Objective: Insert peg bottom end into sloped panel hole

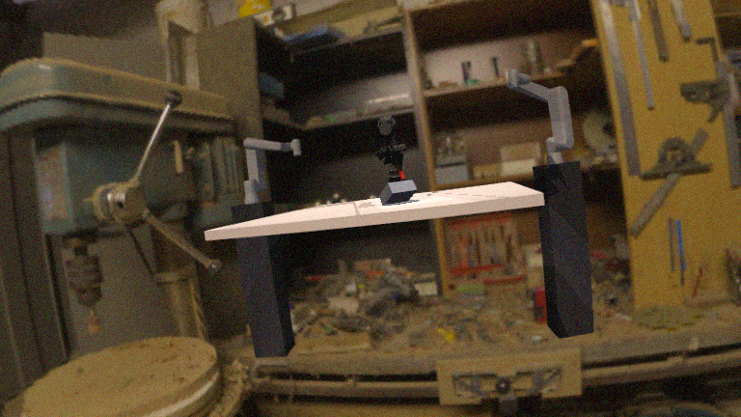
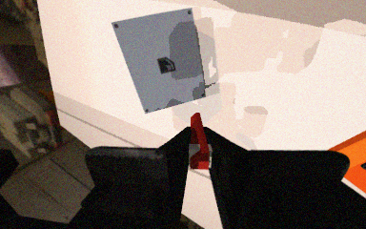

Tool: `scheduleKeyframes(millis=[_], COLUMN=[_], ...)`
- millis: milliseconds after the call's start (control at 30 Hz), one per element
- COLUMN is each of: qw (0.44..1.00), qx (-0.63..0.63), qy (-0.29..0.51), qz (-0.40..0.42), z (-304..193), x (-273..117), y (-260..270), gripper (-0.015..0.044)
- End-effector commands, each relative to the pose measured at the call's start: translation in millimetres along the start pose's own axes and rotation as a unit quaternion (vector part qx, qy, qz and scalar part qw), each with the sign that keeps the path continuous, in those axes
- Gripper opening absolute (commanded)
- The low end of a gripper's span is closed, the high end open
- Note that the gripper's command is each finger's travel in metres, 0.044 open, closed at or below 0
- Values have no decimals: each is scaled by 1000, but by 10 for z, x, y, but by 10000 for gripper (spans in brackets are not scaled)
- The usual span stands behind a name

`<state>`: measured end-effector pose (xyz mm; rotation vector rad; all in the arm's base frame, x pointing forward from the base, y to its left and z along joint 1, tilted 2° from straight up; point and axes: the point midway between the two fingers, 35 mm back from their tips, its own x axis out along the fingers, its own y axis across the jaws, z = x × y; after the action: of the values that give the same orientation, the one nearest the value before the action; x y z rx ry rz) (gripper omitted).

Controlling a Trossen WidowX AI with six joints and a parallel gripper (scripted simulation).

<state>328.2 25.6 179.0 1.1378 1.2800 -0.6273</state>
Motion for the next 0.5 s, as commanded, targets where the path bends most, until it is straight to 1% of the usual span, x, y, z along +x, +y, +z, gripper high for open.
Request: scheduleKeyframes(millis=[0,467], qw=[1000,994], qx=[25,108], qy=[1,5], qz=[7,22], z=[21,100], x=[-17,-59], y=[11,19], gripper=[0,0])
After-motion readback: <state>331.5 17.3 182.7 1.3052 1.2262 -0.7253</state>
